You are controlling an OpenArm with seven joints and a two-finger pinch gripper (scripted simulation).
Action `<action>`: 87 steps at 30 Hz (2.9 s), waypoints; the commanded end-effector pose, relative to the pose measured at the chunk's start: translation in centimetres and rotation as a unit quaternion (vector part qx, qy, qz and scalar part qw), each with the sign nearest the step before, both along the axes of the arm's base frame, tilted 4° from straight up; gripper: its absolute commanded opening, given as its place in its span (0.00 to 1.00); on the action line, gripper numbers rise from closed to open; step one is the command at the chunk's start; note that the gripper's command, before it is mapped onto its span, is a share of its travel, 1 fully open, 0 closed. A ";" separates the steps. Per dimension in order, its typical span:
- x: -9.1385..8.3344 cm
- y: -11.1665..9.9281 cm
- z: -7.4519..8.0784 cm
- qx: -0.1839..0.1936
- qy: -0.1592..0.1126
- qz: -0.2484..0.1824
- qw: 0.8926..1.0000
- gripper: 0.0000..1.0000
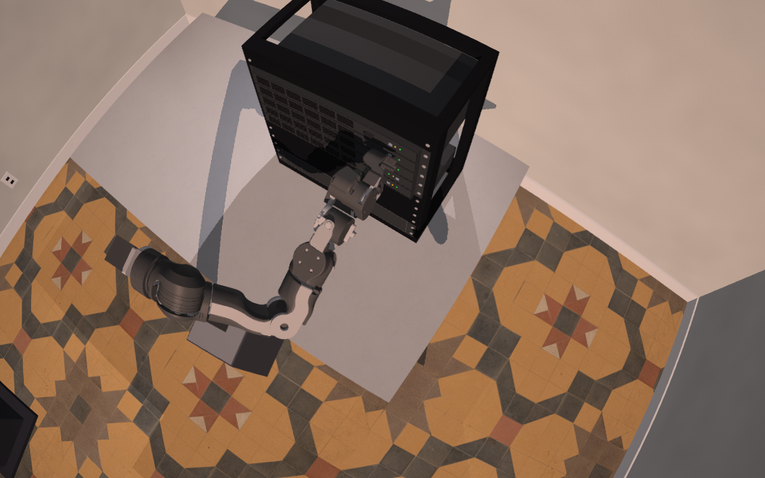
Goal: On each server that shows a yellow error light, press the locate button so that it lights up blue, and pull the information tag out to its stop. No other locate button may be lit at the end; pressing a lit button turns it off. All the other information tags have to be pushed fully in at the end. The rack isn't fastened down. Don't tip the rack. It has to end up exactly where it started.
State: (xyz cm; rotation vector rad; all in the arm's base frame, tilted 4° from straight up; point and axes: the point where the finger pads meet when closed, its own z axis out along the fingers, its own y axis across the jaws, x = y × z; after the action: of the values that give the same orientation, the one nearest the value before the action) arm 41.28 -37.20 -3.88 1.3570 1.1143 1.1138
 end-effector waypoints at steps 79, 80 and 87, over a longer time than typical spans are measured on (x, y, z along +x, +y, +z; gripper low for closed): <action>-6.9 7.9 -16.3 0.003 -0.008 -0.002 1.000 0.10; -6.9 7.9 -16.3 0.003 -0.008 -0.002 1.000 0.10; -6.9 7.8 -16.3 0.003 -0.007 -0.002 1.000 0.10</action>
State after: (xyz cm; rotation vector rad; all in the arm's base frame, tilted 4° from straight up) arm 34.43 -29.25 -20.26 1.3509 1.0986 1.1275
